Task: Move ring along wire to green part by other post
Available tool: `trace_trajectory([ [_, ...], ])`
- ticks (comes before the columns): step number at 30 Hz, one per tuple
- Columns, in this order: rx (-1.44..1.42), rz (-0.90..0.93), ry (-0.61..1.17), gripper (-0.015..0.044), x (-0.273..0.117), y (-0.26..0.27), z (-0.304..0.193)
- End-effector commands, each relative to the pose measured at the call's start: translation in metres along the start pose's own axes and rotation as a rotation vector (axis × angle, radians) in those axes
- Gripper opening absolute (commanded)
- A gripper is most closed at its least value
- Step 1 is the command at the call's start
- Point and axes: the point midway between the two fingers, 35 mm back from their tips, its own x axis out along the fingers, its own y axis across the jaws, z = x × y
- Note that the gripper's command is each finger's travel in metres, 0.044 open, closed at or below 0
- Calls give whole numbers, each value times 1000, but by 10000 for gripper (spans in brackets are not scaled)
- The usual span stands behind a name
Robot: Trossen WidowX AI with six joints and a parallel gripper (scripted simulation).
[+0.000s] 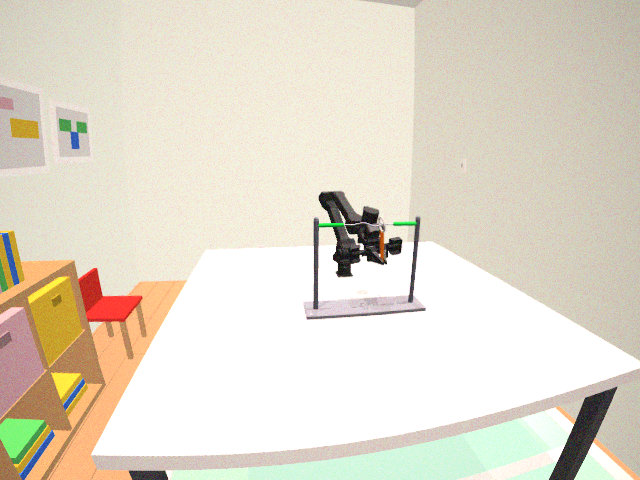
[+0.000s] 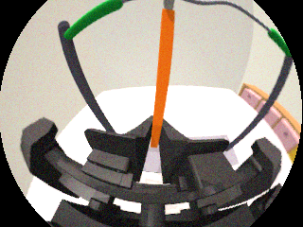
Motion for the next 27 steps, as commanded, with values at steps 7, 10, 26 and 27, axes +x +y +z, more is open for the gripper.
trace_trajectory([
  [7, -42, -46, 1, -150, 0, 3, 0],
  [10, -65, -61, 0, -150, 0, 4, -1],
  [26, -116, -94, -3, -150, 1, 13, -2],
  [27, -117, -94, -3, -150, 1, 14, -2],
])
